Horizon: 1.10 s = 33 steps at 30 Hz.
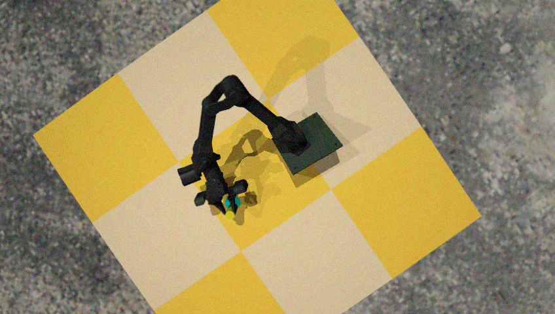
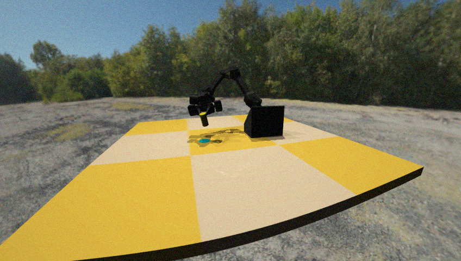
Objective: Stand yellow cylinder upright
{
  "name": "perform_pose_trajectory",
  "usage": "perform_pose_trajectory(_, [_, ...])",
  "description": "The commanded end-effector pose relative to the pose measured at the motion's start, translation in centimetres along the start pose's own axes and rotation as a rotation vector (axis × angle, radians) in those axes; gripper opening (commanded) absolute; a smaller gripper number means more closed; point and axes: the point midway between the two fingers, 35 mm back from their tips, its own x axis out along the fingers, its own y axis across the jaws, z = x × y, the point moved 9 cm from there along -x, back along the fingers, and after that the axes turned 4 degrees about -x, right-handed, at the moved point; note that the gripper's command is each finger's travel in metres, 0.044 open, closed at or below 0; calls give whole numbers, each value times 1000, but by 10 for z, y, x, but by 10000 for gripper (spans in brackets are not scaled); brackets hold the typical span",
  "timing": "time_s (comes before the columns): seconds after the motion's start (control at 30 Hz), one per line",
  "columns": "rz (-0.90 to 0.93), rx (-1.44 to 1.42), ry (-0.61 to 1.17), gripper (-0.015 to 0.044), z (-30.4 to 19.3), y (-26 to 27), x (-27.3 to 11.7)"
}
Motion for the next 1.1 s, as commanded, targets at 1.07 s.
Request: perform_pose_trajectory(1.07, [-129, -124, -224, 105, -16, 11, -20])
